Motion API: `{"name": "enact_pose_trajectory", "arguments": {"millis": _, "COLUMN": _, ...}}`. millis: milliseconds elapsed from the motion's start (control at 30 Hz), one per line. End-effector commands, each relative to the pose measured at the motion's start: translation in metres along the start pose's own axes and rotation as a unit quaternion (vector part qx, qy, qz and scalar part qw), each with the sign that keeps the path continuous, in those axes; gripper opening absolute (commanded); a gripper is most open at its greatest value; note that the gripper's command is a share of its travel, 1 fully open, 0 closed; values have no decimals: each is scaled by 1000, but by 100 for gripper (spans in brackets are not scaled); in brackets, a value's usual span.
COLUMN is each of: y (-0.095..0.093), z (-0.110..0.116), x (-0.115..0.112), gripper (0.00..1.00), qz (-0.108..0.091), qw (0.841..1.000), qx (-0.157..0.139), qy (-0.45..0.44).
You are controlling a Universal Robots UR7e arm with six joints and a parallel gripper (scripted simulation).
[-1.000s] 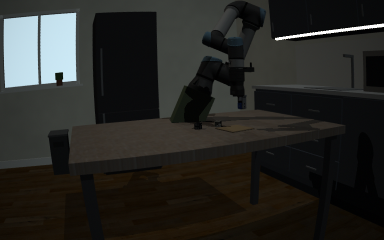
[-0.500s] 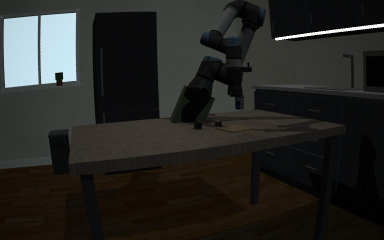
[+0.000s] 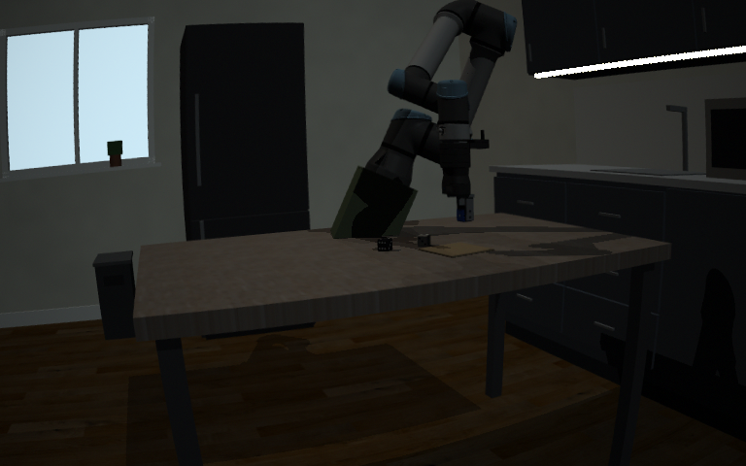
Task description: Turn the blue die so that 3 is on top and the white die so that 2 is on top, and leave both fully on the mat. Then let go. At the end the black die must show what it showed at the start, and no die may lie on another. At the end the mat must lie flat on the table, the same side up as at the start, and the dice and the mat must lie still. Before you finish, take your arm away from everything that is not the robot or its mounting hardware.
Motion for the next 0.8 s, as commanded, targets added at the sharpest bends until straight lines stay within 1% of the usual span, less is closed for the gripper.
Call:
{"name": "enact_pose_trajectory", "arguments": {"millis": 0, "y": -32, "z": -1, "x": 0, "gripper": 57, "qz": 0, "qw": 1000, "qx": 0, "qy": 0}}
{"name": "enact_pose_trajectory", "arguments": {"millis": 67, "y": -32, "z": -1, "x": 0, "gripper": 57, "qz": 0, "qw": 1000, "qx": 0, "qy": 0}}
{"name": "enact_pose_trajectory", "arguments": {"millis": 233, "y": -54, "z": -1, "x": 0, "gripper": 57, "qz": 0, "qw": 1000, "qx": 0, "qy": 0}}
{"name": "enact_pose_trajectory", "arguments": {"millis": 400, "y": -68, "z": -1, "x": 0, "gripper": 57, "qz": 0, "qw": 1000, "qx": 0, "qy": 0}}
{"name": "enact_pose_trajectory", "arguments": {"millis": 533, "y": -72, "z": -1, "x": 0, "gripper": 57, "qz": 0, "qw": 1000, "qx": 0, "qy": 0}}
{"name": "enact_pose_trajectory", "arguments": {"millis": 767, "y": -72, "z": -1, "x": 0, "gripper": 57, "qz": 0, "qw": 1000, "qx": 0, "qy": 0}}
Point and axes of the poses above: the point where the finger pads meet when closed, its own y axis back along the fingers, its own x axis across the jaws, z = x × y, the point moved 8 cm from there along y, back along the fingers, and after that the axes turned 15 degrees about -y, right-handed, at the moved point
